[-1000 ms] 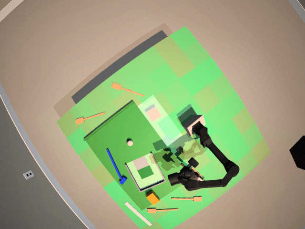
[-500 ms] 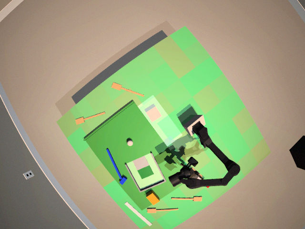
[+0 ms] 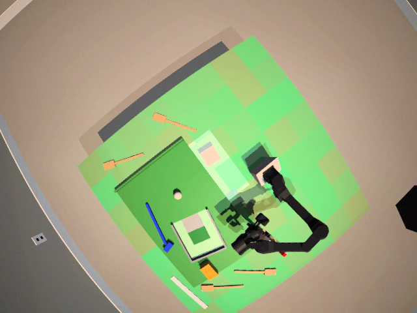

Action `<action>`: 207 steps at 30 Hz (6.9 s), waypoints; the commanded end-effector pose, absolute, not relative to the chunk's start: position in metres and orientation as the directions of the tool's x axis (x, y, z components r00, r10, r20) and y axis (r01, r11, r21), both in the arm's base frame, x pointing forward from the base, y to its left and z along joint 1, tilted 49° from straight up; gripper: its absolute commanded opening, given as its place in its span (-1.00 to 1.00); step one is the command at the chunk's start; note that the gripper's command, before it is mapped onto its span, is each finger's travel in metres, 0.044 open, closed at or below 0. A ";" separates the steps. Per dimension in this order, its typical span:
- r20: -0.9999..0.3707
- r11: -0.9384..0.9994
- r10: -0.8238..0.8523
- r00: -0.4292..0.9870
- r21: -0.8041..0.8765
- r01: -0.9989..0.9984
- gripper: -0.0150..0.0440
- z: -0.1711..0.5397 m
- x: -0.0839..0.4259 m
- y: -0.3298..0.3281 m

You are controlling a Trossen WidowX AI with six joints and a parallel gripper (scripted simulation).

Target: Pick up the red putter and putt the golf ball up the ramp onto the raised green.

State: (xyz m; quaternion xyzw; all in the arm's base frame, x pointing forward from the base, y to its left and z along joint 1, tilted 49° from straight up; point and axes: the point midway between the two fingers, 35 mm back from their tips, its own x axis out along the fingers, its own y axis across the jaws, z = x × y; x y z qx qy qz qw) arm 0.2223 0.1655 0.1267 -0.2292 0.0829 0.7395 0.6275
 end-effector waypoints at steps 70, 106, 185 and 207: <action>-0.466 -0.151 0.879 -0.096 -0.081 -0.985 -0.49 0.163 0.235 0.099; -0.655 0.555 0.755 -0.026 0.660 -0.505 -0.49 0.002 0.280 -0.079; -0.676 0.674 0.735 -0.046 0.722 0.156 -0.49 -0.162 0.222 -0.130; -0.669 0.666 0.742 -0.045 0.728 0.160 -0.49 -0.073 0.243 -0.046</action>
